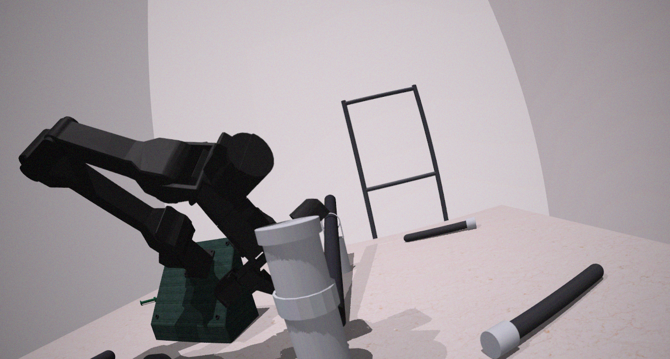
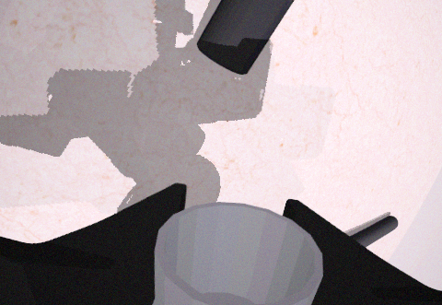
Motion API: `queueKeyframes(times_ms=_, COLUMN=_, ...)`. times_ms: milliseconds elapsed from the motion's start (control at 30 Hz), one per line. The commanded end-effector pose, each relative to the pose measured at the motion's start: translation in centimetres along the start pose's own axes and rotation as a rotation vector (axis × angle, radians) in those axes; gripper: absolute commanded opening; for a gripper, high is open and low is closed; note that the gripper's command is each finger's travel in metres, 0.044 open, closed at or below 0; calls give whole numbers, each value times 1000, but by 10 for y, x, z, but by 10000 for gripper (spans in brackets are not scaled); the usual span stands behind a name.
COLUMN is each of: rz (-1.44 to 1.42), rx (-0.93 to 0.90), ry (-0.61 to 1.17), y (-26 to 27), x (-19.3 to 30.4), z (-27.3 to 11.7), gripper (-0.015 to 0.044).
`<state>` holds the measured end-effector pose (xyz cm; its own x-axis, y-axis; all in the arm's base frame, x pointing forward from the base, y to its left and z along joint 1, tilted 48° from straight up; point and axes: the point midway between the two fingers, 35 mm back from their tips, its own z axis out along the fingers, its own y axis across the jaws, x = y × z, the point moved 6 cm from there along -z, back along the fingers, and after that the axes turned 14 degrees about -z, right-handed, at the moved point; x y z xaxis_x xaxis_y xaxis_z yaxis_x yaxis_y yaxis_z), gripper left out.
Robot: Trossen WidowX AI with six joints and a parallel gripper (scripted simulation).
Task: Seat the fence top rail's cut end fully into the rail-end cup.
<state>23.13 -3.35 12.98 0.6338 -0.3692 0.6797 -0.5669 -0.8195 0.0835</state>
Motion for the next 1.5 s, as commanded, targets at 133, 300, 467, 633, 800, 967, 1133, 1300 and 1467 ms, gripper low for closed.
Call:
queueKeyframes(times_ms=133, rz=51, rx=-4, ry=28, y=-6, x=-1, z=3, gripper=0)
queueKeyframes(times_ms=300, rz=72, rx=-7, ry=40, y=-8, x=-1, z=4, gripper=0)
queueKeyframes(times_ms=467, rz=104, rx=-11, ry=57, y=-11, x=-1, z=6, gripper=0)
queueKeyframes(times_ms=633, rz=139, rx=-16, ry=77, y=-15, x=-1, z=8, gripper=0)
queueKeyframes(times_ms=800, rz=165, rx=-19, ry=91, y=-17, x=0, z=9, gripper=0)
queueKeyframes(times_ms=967, rz=195, rx=-23, ry=107, y=-20, x=0, z=11, gripper=0)
queueKeyframes(times_ms=1133, rz=226, rx=-27, ry=124, y=-23, x=0, z=12, gripper=0)
queueKeyframes(times_ms=1300, rz=258, rx=-32, ry=142, y=-26, x=1, z=14, gripper=0)
queueKeyframes(times_ms=1467, rz=274, rx=-34, ry=151, y=-27, x=1, z=15, gripper=0)
